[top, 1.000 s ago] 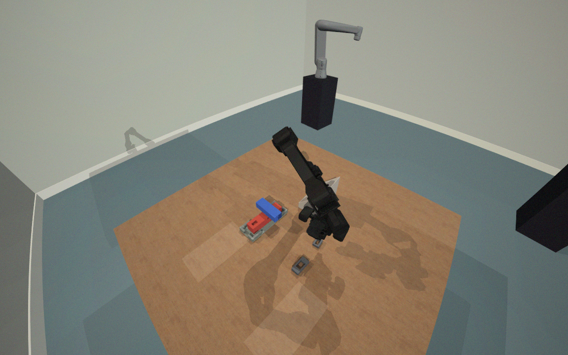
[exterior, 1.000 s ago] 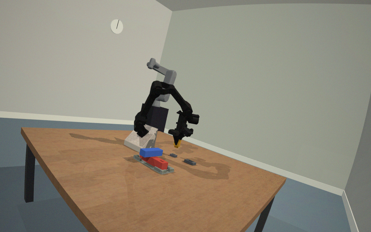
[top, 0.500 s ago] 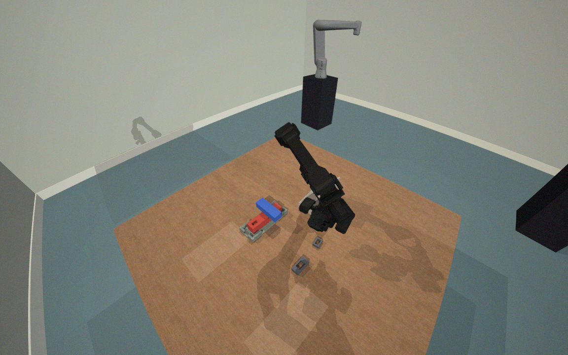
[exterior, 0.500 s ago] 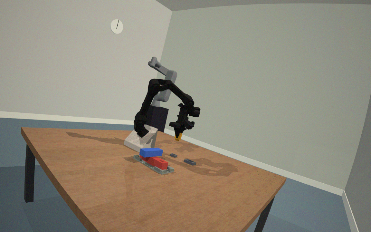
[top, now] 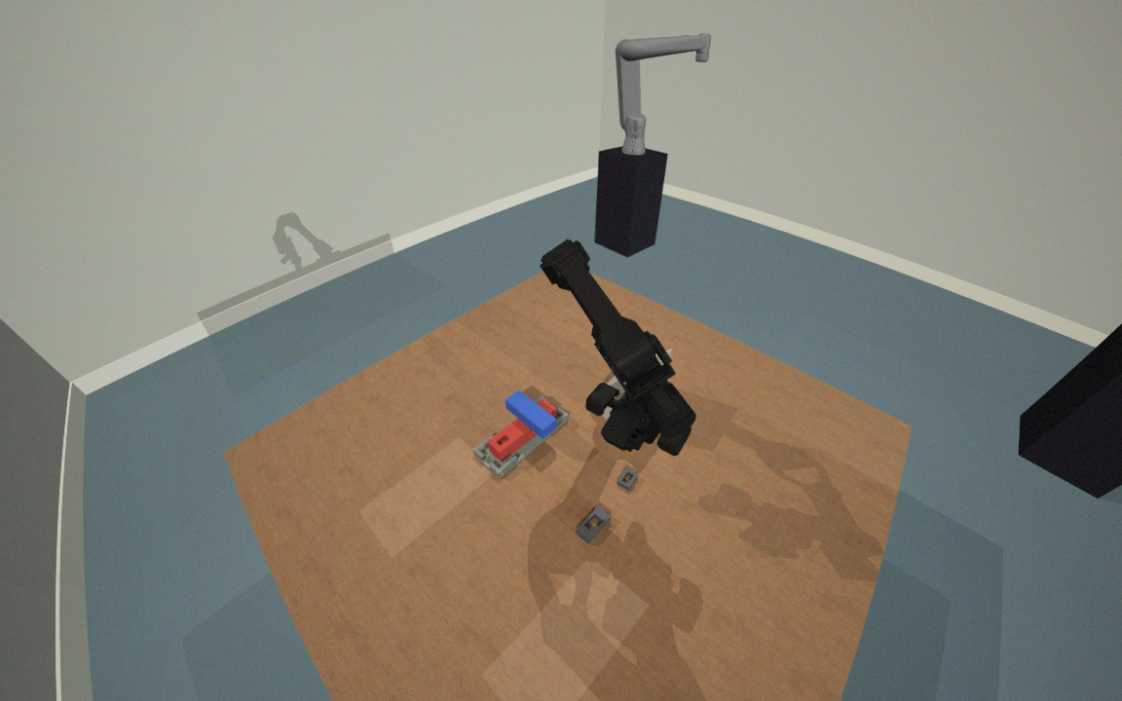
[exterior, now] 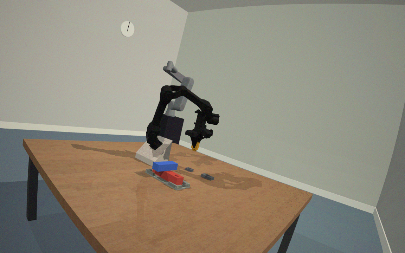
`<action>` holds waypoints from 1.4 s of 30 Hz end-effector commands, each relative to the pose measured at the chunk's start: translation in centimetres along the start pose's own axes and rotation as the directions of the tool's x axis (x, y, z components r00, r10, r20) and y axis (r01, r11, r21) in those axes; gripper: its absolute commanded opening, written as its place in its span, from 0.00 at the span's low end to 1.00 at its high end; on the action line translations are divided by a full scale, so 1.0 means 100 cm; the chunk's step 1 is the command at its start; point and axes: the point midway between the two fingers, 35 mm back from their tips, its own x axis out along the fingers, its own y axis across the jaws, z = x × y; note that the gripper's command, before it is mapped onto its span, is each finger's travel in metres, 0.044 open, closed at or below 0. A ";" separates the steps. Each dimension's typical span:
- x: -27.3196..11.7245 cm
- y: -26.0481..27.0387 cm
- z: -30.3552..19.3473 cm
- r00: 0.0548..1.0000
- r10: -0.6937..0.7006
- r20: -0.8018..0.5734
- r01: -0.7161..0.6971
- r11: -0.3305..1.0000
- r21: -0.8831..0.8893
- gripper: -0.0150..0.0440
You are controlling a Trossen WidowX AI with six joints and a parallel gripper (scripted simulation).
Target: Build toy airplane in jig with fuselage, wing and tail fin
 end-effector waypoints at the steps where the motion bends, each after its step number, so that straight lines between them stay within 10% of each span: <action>1: -0.005 -0.008 0.010 1.000 0.021 0.012 -0.021 1.000 0.005 0.25; 42: 0.005 -0.096 0.072 0.997 0.072 0.030 -0.073 0.997 0.035 0.25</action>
